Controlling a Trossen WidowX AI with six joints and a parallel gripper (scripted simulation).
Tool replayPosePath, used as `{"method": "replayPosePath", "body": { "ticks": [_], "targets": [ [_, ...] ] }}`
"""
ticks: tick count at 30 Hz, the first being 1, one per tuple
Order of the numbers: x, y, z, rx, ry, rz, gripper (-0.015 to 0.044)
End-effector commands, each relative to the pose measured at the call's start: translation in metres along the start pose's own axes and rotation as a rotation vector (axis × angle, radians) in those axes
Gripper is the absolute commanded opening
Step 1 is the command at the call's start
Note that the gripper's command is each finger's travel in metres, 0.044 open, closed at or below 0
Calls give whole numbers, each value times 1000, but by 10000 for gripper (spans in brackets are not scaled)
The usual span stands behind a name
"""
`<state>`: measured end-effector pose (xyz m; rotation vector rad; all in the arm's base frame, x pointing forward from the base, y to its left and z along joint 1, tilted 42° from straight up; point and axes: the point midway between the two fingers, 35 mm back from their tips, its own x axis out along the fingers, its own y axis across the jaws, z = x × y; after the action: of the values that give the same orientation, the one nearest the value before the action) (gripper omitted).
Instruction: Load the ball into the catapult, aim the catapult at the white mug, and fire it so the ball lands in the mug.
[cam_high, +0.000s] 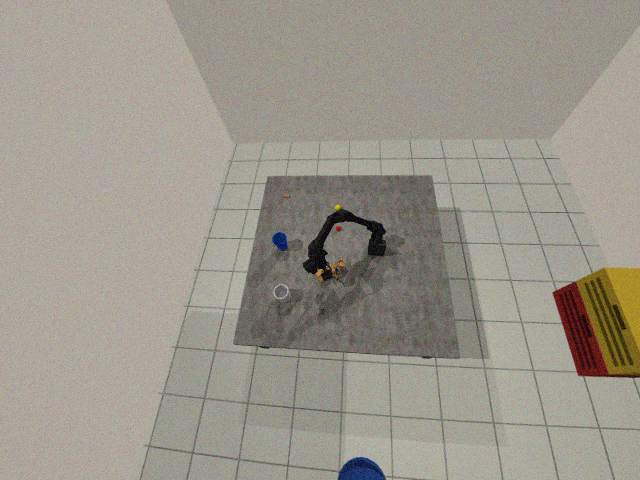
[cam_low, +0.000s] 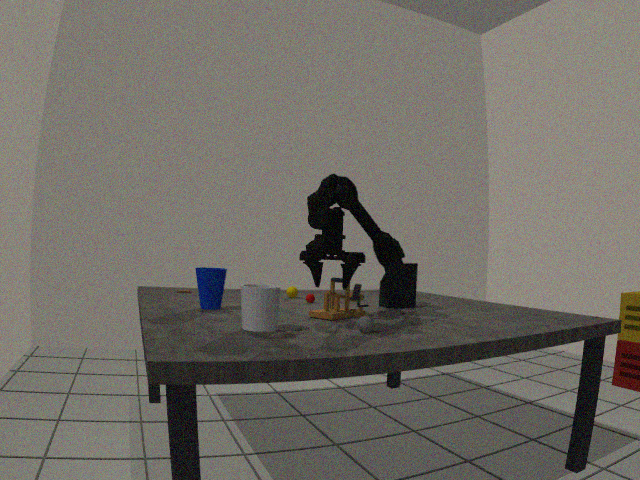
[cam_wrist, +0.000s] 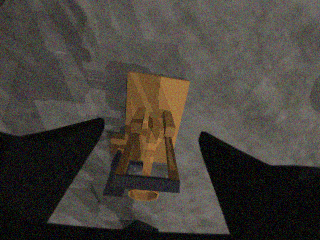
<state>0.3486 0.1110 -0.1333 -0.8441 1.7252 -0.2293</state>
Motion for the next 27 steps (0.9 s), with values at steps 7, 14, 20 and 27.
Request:
{"method": "replayPosePath", "body": {
  "ticks": [7, 14, 20, 27],
  "targets": [
    [16, 0, 0, -7, -1, -6, 440],
    [28, -1, 0, -7, -1, -6, 440],
    [38, -1, 0, -7, -1, -7, 440],
    [49, -1, -1, -6, -1, -8, 440]
  ]
}}
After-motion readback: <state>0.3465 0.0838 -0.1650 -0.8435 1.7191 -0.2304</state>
